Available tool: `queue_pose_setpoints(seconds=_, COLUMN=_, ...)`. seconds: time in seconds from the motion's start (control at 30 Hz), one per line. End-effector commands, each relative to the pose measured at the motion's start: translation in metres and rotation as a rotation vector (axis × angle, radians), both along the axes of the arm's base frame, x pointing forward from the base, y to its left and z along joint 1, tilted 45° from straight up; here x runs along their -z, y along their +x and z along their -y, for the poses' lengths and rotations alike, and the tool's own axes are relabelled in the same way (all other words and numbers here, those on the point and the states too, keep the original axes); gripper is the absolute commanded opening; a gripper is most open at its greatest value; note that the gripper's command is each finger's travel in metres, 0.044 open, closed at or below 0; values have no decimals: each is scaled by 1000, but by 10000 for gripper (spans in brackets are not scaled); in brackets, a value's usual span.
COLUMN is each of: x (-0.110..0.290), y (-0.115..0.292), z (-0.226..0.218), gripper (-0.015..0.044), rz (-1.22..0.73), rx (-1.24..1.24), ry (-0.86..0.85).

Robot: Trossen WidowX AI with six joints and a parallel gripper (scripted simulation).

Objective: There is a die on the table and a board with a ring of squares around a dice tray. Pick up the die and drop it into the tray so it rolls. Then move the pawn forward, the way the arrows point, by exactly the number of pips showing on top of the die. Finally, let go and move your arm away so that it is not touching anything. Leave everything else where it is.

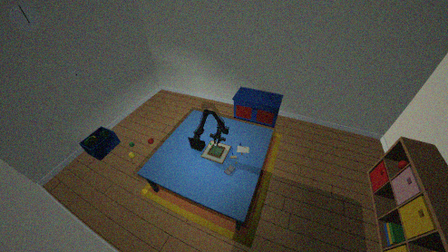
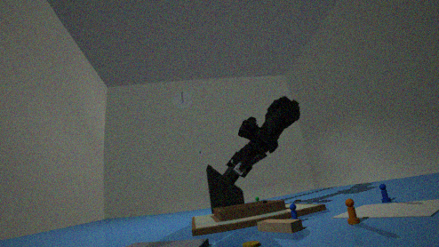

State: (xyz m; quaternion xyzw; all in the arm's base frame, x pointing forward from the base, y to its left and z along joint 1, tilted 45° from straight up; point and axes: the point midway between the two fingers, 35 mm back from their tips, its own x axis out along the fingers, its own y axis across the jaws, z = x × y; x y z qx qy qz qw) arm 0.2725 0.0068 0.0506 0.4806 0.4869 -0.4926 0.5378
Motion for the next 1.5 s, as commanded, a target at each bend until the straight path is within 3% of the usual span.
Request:
queue_pose_setpoints(seconds=0.0, x=0, y=0, z=0, gripper=131, rz=2, rx=0, ry=0)
queue_pose_setpoints(seconds=0.27, x=-28, y=1, z=29, gripper=341, rz=-4, rx=-5, ry=-9)
queue_pose_setpoints(seconds=0.4, x=-21, y=0, z=27, gripper=440, rz=-35, rx=-19, ry=54)
queue_pose_setpoints(seconds=0.53, x=12, y=-5, z=15, gripper=440, rz=-123, rx=-60, ry=461)
queue_pose_setpoints(seconds=0.63, x=23, y=-1, z=11, gripper=440, rz=-76, rx=-44, ry=768)
queue_pose_setpoints(seconds=0.7, x=24, y=1, z=11, gripper=440, rz=-51, rx=-34, ry=837)
queue_pose_setpoints(seconds=0.83, x=28, y=-4, z=14, gripper=440, rz=-95, rx=-26, ry=758)
queue_pose_setpoints(seconds=0.93, x=24, y=-11, z=9, gripper=361, rz=-45, rx=-167, ry=763)
queue_pose_setpoints(seconds=1.13, x=11, y=-40, z=-9, gripper=204, rz=169, rx=-745, ry=749)
queue_pose_setpoints(seconds=1.47, x=0, y=-92, z=-37, gripper=200, rz=558, rx=-1689, ry=590)
